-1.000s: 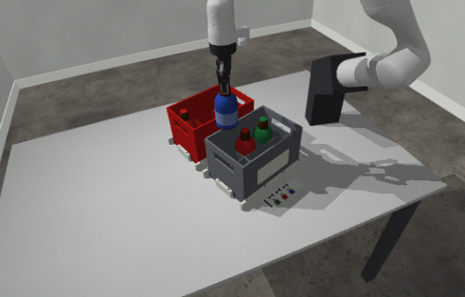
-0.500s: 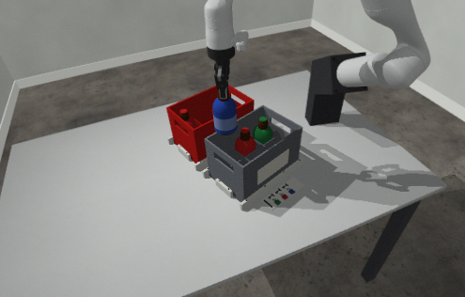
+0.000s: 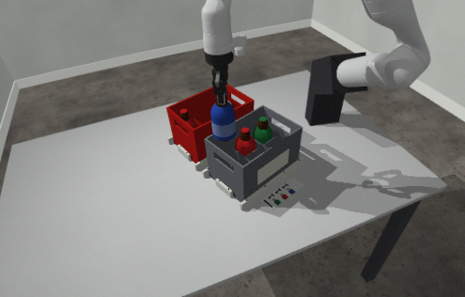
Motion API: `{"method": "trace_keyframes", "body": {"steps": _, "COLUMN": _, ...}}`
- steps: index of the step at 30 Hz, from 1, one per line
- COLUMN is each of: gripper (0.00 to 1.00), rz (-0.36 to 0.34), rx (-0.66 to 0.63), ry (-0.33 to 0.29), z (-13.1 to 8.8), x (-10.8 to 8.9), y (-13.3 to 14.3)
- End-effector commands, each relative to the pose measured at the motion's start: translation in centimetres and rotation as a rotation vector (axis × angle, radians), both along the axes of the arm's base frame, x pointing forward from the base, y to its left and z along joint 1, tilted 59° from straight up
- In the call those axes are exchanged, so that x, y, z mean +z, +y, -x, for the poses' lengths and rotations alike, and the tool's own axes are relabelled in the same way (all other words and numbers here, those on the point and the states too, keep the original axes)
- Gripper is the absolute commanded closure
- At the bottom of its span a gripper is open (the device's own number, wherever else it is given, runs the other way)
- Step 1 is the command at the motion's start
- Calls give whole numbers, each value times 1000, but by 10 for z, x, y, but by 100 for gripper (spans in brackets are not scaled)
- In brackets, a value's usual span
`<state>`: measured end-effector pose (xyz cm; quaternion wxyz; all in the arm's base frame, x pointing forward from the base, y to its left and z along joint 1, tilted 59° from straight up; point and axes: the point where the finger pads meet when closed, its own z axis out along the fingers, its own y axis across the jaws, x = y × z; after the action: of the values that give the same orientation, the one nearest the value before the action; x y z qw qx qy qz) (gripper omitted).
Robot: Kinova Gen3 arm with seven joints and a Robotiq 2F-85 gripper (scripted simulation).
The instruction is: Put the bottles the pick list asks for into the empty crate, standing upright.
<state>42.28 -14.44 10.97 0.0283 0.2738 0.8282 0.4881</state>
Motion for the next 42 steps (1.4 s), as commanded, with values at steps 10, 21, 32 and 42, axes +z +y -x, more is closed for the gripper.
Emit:
{"method": "trace_keyframes", "body": {"steps": 10, "gripper": 90, "rz": 1, "rx": -2, "ry": 0, "z": -3, "x": 6, "y": 2}}
{"method": "trace_keyframes", "body": {"steps": 21, "gripper": 90, "rz": 1, "rx": -2, "ry": 0, "z": -2, "x": 5, "y": 1}}
{"method": "trace_keyframes", "body": {"steps": 32, "gripper": 90, "rz": 1, "rx": -2, "ry": 0, "z": -1, "x": 5, "y": 1}}
{"method": "trace_keyframes", "body": {"steps": 42, "gripper": 90, "rz": 1, "rx": -2, "ry": 0, "z": -1, "x": 4, "y": 1}}
